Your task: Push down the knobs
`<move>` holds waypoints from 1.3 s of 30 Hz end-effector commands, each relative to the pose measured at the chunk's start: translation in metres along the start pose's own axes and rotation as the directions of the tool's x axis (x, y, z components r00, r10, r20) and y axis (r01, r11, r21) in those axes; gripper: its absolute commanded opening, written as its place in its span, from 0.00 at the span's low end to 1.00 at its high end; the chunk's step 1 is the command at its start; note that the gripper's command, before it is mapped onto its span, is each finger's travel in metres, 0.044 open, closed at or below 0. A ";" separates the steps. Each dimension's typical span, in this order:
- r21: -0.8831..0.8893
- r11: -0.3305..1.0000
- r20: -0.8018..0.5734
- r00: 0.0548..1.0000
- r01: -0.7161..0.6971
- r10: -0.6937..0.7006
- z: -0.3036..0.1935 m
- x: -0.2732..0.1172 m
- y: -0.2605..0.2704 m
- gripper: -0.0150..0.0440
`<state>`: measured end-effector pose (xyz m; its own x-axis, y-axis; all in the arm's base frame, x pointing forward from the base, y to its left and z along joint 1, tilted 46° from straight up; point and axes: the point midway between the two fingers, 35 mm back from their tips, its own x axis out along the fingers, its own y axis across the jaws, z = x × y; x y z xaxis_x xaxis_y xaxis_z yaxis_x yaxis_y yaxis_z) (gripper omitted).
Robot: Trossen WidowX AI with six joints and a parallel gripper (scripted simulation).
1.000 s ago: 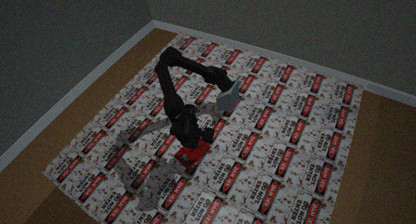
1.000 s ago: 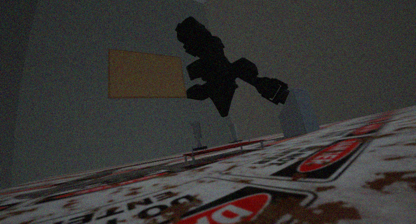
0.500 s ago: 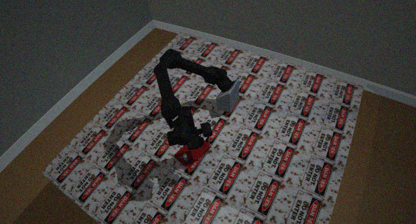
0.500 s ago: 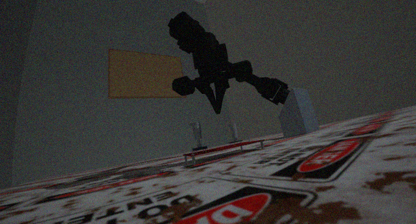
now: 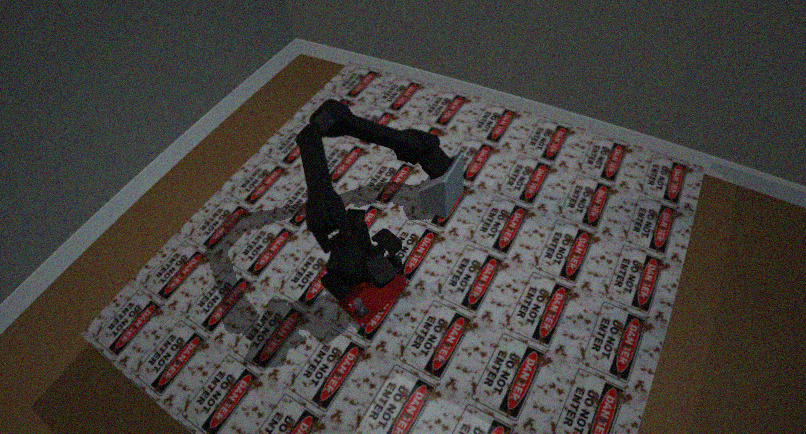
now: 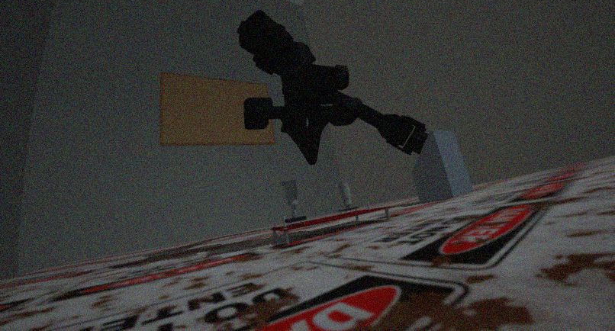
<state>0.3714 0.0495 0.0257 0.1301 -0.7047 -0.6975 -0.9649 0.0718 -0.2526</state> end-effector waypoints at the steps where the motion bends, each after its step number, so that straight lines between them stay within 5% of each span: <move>1: -0.137 0.991 -0.001 1.000 -0.005 0.005 0.001 -0.001 -0.003 0.25; 18: -0.666 0.746 -0.004 1.000 -0.012 0.013 0.004 -0.009 -0.019 0.25; 39: -0.994 0.111 -0.007 1.000 -0.010 0.024 0.007 -0.018 -0.037 0.25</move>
<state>0.4042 0.0636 0.0428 0.1119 -0.7093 -0.6960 -0.4295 -0.6661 0.6098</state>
